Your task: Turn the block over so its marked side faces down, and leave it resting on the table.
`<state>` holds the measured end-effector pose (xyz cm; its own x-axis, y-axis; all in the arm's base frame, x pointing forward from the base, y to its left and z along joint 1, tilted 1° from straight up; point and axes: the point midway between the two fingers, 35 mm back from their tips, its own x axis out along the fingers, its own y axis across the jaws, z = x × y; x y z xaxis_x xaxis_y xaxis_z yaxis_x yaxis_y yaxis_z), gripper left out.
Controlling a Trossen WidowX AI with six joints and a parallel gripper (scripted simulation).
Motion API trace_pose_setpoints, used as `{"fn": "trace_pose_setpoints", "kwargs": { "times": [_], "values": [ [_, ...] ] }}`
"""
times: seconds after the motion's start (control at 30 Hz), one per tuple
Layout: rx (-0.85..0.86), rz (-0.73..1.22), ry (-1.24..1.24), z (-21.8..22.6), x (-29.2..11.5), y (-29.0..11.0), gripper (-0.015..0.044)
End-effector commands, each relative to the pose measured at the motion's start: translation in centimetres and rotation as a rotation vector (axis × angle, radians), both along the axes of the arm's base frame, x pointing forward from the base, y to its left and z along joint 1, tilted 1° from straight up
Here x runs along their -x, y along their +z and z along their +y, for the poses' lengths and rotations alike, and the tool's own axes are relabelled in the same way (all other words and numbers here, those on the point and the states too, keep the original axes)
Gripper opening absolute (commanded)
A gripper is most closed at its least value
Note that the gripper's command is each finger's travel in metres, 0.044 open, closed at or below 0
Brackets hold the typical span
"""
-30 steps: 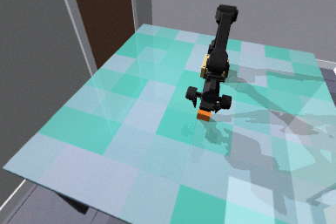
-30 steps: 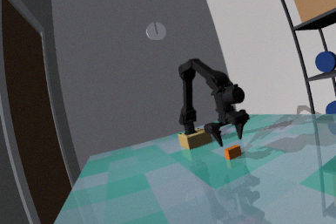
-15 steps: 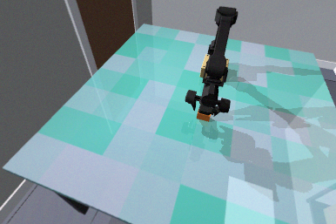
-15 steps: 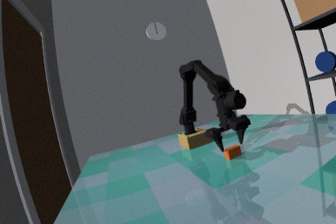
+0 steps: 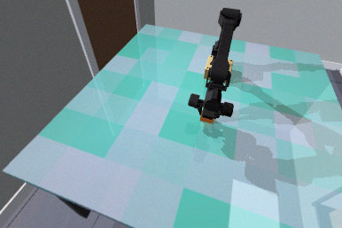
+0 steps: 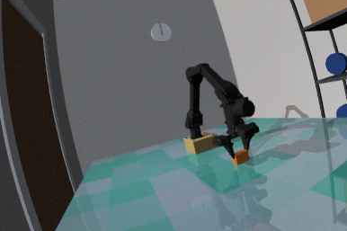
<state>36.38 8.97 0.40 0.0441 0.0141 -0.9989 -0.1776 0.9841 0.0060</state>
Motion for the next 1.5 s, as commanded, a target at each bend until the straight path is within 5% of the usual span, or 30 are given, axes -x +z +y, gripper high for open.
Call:
{"fn": "trace_pose_setpoints", "kwargs": {
  "times": [0.0, 0.57, 0.77, 1.47],
  "values": [
    [-0.004, 0.005, 0.005, 0.1, 0.1, -0.2, 0.0256],
    [-0.004, 0.005, 0.005, 0.1, 0.1, -0.2, 0.0142],
    [-0.004, 0.005, 0.005, 0.0, 0.1, 2.7, 0.0],
    [-0.038, -0.196, 0.008, 0.1, -0.2, 1.7, 0.0]
  ]
}}
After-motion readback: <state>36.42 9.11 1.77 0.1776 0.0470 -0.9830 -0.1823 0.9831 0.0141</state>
